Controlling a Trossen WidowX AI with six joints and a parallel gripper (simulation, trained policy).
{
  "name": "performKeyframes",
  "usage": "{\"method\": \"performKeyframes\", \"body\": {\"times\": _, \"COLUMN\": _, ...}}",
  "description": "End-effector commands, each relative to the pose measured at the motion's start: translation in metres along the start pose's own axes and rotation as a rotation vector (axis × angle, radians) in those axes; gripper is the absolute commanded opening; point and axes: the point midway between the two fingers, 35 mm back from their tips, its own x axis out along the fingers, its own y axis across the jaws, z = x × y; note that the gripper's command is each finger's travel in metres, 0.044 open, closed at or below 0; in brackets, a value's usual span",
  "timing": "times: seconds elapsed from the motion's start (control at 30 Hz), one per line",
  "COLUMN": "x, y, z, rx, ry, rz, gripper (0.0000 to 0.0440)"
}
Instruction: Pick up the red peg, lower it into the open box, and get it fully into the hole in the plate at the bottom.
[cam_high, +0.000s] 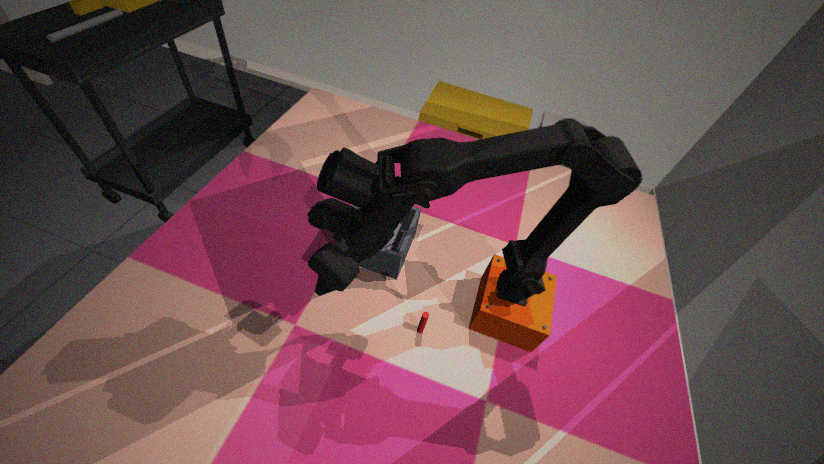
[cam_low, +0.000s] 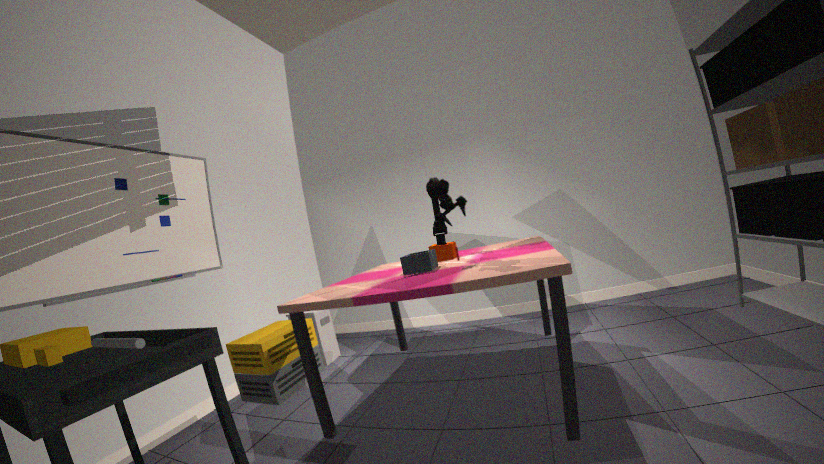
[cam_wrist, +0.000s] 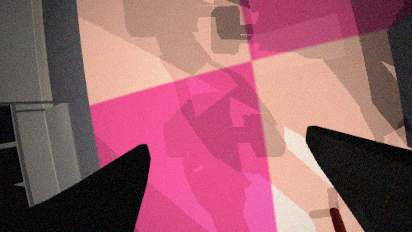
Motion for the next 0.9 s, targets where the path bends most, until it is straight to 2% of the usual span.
{"method": "performKeyframes", "body": {"times": 0.0, "x": 0.004, "y": -0.012, "z": -0.025, "rx": 0.081, "ry": 0.054, "rz": -0.084, "gripper": 0.0440}}
{"method": "performKeyframes", "body": {"times": 0.5, "x": 0.006, "y": -0.065, "z": -0.116, "rx": 0.373, "ry": 0.189, "rz": -0.474, "gripper": 0.0440}}
{"method": "performKeyframes", "body": {"times": 0.87, "x": 0.018, "y": -0.102, "z": -0.152, "rx": 0.519, "ry": 0.174, "rz": -0.682, "gripper": 0.0440}}
